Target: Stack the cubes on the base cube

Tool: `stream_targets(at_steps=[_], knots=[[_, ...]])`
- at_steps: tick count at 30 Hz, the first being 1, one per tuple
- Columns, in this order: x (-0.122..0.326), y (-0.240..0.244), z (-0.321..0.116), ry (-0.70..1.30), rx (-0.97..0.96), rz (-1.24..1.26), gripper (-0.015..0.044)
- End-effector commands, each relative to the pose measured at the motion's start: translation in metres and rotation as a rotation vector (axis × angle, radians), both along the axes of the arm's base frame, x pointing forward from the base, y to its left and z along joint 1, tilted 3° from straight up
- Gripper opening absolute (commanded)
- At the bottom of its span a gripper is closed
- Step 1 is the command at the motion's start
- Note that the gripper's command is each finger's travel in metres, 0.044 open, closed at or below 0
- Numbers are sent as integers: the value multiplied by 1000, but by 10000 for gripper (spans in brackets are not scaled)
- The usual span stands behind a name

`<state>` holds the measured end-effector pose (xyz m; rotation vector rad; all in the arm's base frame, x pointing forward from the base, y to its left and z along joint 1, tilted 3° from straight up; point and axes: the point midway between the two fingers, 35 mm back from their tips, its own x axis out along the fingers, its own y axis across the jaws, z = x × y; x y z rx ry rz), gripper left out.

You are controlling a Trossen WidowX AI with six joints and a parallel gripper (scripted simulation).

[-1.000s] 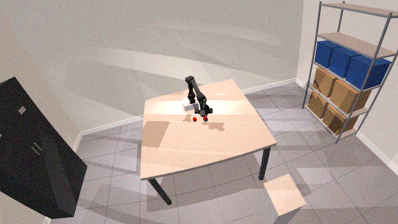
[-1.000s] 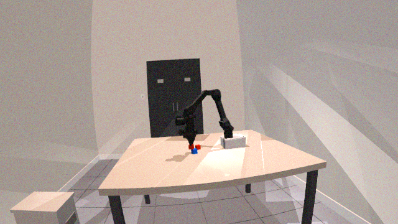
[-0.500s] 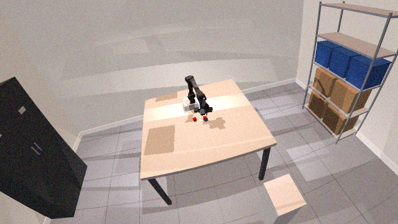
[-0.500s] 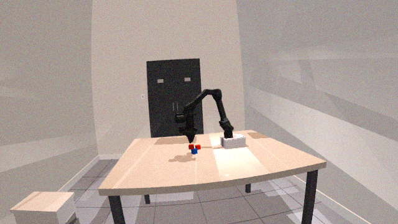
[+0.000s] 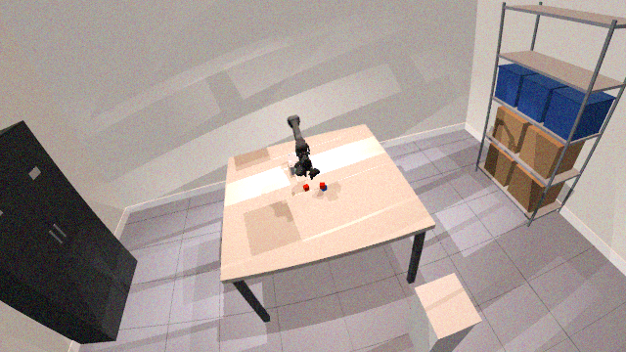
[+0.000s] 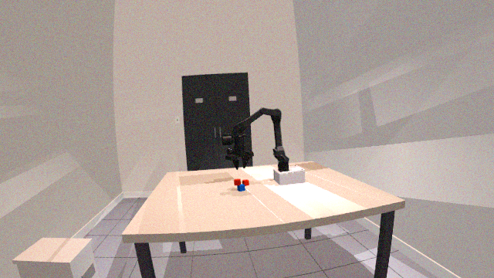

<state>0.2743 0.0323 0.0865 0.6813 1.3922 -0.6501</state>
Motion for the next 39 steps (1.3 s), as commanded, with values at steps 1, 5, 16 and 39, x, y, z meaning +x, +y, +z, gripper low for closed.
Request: stream_targets(at_steps=[1,5,16,39], knots=[[-23,-30,9,2,21,-285,265],[-26,-34,10,2,23,-328,265],[-22,-34,-21,1,23,-327,265],[-20,-35,-76,2,23,-328,265]])
